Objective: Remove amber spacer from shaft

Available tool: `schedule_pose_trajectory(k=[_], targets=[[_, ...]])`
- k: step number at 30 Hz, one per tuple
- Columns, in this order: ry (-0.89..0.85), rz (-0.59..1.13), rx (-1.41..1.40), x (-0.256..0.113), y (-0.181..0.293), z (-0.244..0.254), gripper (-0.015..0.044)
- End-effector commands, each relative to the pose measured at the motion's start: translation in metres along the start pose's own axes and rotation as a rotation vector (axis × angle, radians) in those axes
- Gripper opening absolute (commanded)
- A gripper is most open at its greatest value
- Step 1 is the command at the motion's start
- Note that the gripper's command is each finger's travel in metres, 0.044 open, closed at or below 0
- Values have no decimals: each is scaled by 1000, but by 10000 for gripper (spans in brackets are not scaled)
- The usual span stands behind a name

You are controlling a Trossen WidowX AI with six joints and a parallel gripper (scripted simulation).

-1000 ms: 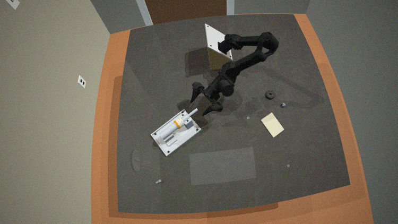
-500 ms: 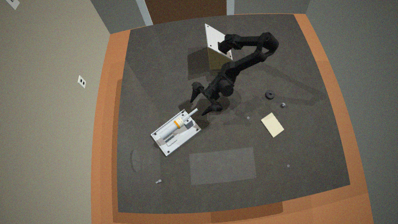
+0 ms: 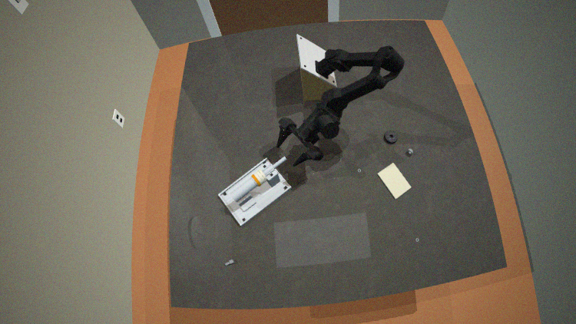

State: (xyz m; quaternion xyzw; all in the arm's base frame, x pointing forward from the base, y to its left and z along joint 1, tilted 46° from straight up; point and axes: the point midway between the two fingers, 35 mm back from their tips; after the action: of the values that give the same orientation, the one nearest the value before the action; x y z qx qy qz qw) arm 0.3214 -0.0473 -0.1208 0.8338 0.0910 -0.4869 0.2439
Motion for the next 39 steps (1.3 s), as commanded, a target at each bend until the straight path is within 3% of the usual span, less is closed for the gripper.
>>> schedule_pose_trajectory(k=[1,39], targets=[[-1,6,4,-3,0,0,440],[-1,6,4,11,1,-1,440]])
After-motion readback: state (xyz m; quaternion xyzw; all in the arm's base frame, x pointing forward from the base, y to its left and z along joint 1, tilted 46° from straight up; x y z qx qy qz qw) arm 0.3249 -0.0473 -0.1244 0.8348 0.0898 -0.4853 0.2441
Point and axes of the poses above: the point midway between the two fingers, 35 mm back from their tips, its own x axis out along the fingers, its own z axis across the jaws, y = z × x, and after that the axes turned 2 degrees about -x, right-handed
